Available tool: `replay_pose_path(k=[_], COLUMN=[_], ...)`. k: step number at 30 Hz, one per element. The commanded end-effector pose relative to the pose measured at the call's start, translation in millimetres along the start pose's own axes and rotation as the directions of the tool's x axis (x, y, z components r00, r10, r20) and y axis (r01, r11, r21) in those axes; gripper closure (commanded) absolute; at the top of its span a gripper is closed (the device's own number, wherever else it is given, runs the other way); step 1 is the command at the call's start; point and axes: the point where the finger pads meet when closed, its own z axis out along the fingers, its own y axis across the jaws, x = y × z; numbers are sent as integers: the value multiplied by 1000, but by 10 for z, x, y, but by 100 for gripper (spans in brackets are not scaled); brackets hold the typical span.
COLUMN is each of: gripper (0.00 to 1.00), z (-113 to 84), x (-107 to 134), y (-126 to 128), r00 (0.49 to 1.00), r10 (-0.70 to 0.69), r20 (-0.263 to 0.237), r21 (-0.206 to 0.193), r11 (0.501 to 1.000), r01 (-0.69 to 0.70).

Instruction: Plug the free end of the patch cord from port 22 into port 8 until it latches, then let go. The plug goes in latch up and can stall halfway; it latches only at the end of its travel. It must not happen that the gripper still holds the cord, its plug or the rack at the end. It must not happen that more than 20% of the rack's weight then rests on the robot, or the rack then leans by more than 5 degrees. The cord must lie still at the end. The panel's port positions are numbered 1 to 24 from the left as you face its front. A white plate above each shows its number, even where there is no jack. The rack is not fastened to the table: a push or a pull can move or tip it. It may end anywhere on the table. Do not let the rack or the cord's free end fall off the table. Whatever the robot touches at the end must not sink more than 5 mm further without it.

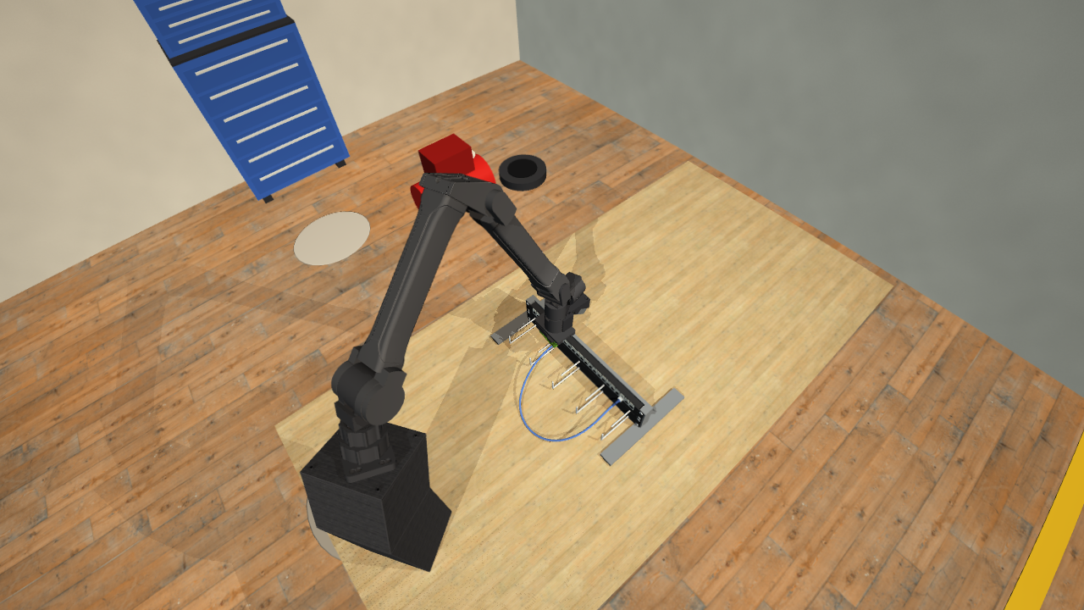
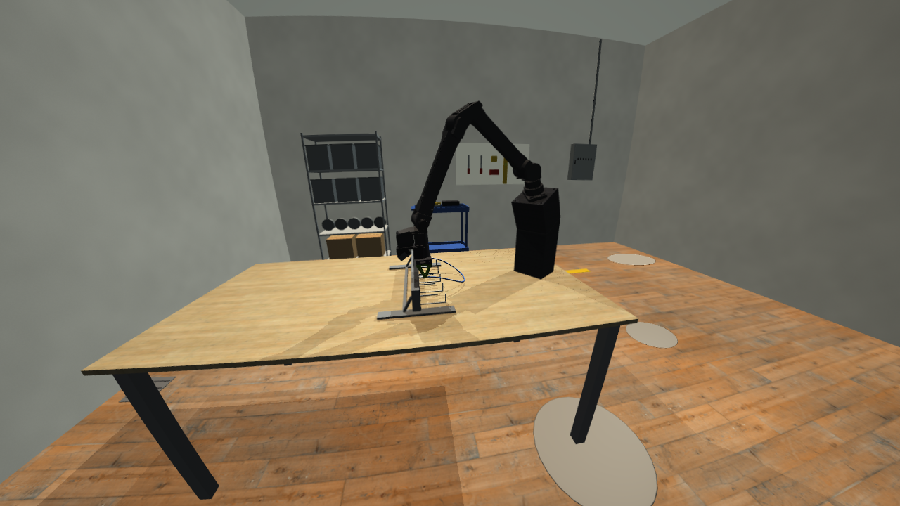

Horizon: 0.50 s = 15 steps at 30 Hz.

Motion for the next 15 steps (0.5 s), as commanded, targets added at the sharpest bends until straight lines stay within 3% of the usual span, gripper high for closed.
replay_pose_path(k=[1,15], gripper=[100,100], z=[-280,-302], x=[-690,-725], y=[-11,-6], r00=[990,989], r10=[22,22], r20=[139,147], r21=[-17,-18], r11=[1000,1000], r01=[-20,-19])
